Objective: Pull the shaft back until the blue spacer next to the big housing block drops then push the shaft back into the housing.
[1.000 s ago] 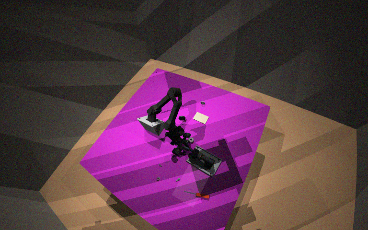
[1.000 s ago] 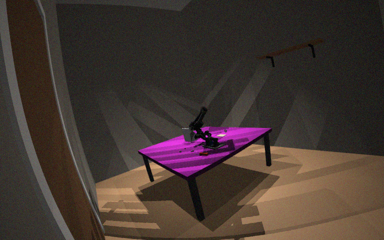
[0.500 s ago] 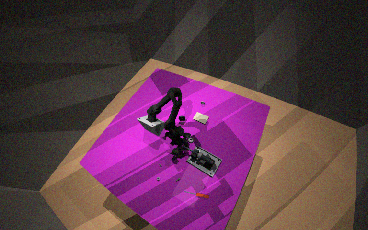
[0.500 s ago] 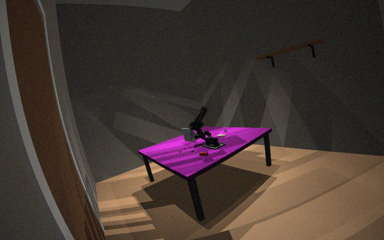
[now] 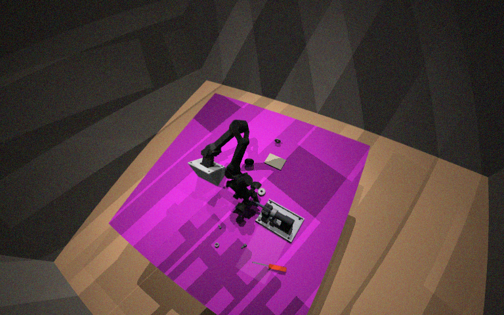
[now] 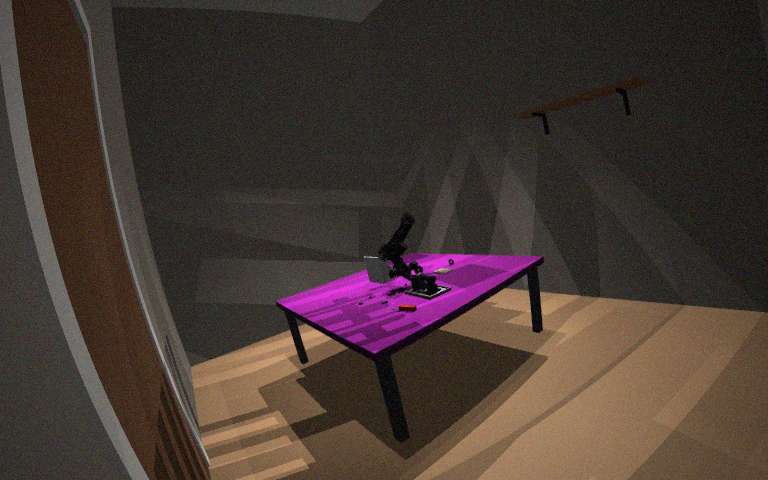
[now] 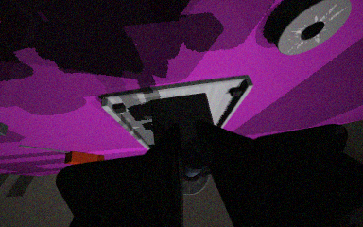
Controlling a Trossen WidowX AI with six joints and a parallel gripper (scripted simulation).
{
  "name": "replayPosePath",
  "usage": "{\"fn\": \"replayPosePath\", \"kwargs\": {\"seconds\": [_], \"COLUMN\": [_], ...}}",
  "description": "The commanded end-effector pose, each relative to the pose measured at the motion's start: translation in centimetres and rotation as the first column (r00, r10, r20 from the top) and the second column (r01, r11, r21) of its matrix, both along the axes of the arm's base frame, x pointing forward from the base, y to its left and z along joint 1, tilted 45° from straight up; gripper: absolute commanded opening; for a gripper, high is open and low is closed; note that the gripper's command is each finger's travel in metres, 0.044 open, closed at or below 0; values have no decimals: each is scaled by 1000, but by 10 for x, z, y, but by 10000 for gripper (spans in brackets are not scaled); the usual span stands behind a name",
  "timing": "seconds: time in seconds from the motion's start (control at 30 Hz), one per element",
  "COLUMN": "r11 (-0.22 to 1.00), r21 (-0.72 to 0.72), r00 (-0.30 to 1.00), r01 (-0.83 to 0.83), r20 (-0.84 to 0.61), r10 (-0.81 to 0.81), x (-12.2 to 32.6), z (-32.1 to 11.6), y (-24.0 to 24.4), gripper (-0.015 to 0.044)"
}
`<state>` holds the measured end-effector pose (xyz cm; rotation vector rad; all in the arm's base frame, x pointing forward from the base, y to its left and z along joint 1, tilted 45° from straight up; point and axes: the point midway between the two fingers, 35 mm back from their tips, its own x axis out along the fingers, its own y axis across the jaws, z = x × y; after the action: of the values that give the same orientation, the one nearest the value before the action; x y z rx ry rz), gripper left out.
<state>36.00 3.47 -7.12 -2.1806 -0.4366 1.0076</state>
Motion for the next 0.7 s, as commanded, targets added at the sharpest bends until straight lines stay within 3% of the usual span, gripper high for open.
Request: {"fn": "replayPosePath", "kwargs": {"seconds": [0.0,0.67], "r11": [1000,1000], "r21": [-4,-4], "r00": [1000,1000], "r01": [5,5], "r20": [13,13], "r10": [-5,-5], "x": [5,3], "z": [2,2], "y": [-1,-1], "gripper": [0,0]}}
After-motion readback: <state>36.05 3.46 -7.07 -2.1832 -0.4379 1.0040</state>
